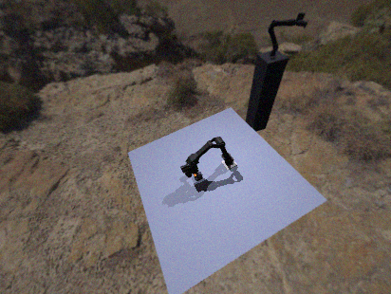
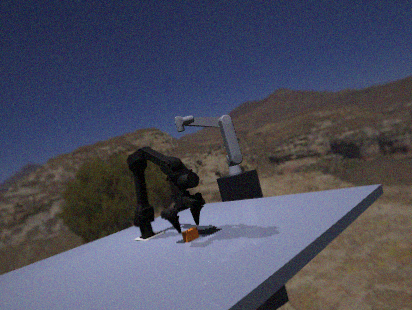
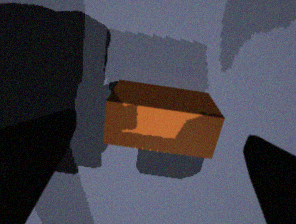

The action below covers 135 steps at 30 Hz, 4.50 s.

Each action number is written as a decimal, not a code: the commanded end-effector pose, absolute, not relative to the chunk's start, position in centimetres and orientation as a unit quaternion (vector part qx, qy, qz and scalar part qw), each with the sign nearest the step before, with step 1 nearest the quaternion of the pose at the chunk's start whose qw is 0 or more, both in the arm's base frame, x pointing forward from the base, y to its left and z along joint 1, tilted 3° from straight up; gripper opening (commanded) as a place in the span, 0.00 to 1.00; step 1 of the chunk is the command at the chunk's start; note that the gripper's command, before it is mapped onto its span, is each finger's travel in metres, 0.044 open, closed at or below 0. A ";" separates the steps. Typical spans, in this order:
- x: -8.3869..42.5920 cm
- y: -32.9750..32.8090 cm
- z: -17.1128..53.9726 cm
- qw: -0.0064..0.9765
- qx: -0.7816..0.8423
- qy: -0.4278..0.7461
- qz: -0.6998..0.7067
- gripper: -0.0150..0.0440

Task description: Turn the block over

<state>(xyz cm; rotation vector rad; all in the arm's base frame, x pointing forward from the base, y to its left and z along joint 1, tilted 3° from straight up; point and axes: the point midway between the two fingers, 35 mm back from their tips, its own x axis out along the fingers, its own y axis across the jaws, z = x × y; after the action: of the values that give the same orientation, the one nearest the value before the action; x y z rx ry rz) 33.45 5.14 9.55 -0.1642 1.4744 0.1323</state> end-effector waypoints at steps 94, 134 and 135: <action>33.0 5.0 8.9 0.900 -0.056 0.426 0.079 0.25; 33.0 4.8 5.1 0.981 -0.033 0.167 0.090 0.25; 32.8 4.8 5.1 0.982 -0.032 0.162 0.091 0.25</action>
<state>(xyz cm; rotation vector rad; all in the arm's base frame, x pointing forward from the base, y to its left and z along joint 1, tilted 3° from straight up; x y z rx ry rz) 33.68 4.83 5.20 -0.0664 0.3643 0.1751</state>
